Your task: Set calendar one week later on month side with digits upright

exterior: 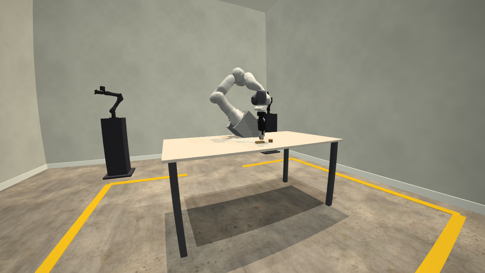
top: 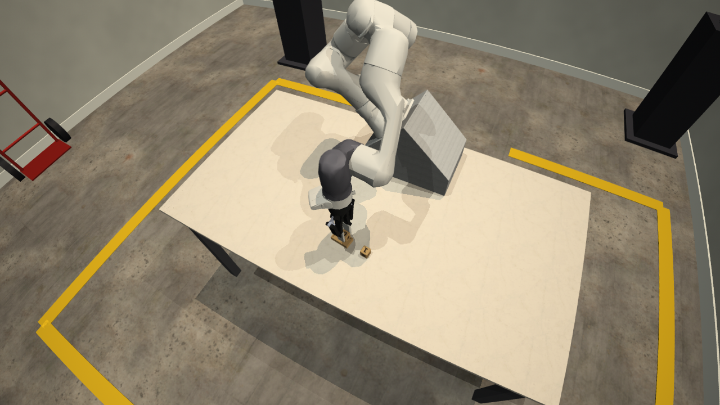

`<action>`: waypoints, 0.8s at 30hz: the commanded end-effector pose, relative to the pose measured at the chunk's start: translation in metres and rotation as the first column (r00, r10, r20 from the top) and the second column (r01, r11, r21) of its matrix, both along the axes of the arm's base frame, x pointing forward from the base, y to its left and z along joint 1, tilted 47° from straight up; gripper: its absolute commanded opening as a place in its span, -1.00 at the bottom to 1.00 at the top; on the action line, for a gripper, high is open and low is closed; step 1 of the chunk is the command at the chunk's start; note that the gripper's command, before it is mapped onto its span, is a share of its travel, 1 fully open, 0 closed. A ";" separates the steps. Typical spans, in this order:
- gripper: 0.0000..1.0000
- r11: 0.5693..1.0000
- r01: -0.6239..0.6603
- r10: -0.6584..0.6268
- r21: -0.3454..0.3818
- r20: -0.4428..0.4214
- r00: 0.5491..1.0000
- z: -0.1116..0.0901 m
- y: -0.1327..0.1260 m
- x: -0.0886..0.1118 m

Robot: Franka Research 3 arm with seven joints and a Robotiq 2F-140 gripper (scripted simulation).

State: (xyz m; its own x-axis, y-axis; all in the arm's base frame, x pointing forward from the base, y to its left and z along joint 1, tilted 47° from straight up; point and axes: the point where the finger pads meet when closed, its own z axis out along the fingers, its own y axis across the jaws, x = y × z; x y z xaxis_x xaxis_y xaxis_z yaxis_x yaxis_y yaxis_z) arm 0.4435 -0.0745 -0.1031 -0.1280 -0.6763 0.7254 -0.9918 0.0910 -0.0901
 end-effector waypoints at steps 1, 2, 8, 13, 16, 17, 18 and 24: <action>-0.68 1.000 -0.010 0.010 0.002 -0.001 1.000 -0.002 -0.001 0.002; -0.68 1.000 -0.010 0.010 0.002 -0.001 1.000 -0.003 -0.002 0.002; -0.68 1.000 -0.010 0.010 0.002 -0.001 1.000 -0.006 -0.005 0.002; -0.68 1.000 -0.010 0.010 0.002 -0.001 1.000 -0.007 -0.006 0.002; -0.68 1.000 -0.010 0.010 0.002 -0.001 1.000 -0.007 -0.006 0.002; -0.68 1.000 -0.010 0.010 0.002 -0.001 1.000 -0.007 -0.006 0.002; -0.68 1.000 -0.010 0.010 0.002 -0.001 1.000 -0.008 -0.006 0.002; -0.68 1.000 -0.010 0.010 0.002 -0.001 1.000 -0.008 -0.007 0.002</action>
